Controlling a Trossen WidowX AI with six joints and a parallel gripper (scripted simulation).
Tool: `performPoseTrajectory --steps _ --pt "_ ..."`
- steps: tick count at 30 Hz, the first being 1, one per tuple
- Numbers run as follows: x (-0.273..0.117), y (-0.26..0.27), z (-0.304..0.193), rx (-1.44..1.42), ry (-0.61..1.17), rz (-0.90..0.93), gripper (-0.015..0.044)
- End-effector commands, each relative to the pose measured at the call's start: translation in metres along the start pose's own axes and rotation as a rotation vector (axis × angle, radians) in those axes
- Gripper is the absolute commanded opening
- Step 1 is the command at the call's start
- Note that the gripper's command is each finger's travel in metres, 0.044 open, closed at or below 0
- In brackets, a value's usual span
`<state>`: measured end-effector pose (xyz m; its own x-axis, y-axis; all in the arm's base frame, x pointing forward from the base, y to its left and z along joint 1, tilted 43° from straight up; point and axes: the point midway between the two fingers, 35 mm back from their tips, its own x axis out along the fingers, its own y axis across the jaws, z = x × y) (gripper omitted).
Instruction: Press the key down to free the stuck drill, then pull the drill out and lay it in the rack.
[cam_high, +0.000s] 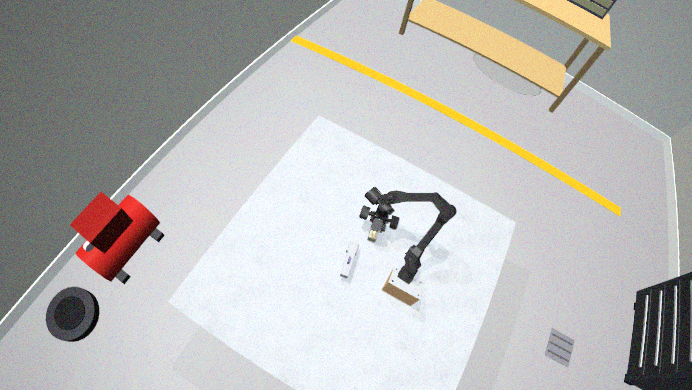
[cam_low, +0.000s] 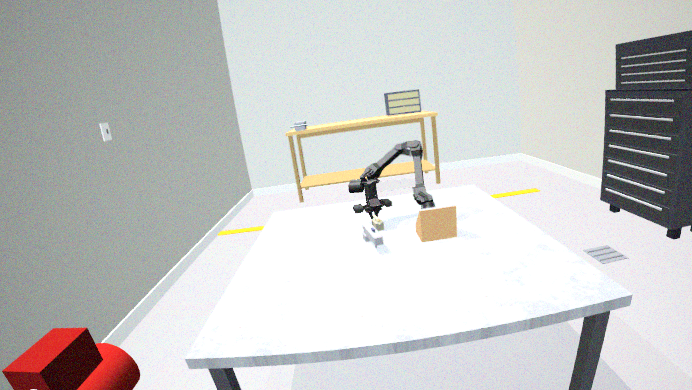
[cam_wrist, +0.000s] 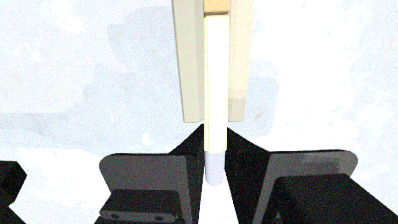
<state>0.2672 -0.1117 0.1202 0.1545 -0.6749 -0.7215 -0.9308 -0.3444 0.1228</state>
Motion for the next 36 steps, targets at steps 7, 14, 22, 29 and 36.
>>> performPoseTrajectory --steps 7,14,22,29,36 --pt "0.011 0.000 0.003 -0.008 -0.005 -0.001 0.0000" --pt "0.007 0.000 0.001 -0.003 0.000 0.001 0.0184" --pt "0.007 0.000 0.001 -0.003 0.000 0.001 0.0394" --pt "-0.016 0.001 0.002 -0.007 -0.006 -0.001 0.0440" --pt "-0.046 0.000 0.003 -0.008 -0.008 -0.001 0.0440"
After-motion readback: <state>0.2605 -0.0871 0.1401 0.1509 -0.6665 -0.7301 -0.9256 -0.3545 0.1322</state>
